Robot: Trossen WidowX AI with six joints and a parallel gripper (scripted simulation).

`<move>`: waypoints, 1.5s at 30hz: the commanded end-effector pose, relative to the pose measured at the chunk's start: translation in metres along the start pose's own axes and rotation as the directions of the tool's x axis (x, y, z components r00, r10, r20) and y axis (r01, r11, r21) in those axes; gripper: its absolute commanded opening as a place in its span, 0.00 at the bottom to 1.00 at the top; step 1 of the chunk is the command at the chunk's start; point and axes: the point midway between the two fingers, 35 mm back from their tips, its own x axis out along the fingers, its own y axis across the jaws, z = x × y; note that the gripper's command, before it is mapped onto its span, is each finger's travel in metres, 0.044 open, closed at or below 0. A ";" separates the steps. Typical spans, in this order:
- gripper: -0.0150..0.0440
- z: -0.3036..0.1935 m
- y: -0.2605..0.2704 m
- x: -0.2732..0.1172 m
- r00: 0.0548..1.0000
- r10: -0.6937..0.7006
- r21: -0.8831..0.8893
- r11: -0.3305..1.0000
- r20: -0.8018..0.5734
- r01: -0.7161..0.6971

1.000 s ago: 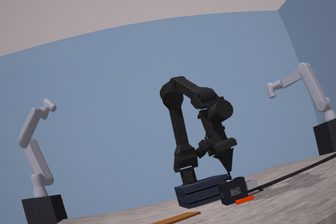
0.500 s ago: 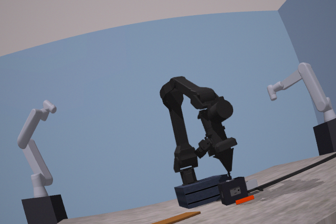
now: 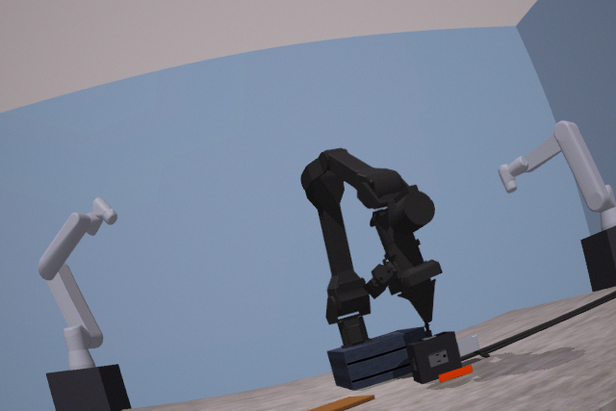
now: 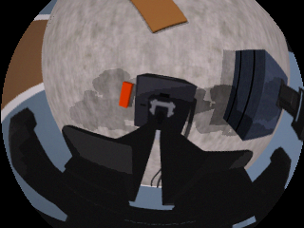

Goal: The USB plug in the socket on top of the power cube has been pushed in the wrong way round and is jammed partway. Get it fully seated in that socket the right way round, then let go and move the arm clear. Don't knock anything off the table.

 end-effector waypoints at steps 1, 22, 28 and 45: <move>0.25 0.001 -0.001 0.003 1.000 -0.005 0.004 1.000 0.002 0.005; 0.42 0.000 0.000 0.000 1.000 0.000 0.000 1.000 0.000 0.000; 0.42 0.000 0.000 0.000 1.000 0.000 0.000 1.000 0.000 0.000; 0.42 -0.001 0.000 -0.011 1.000 0.000 0.000 1.000 0.000 0.000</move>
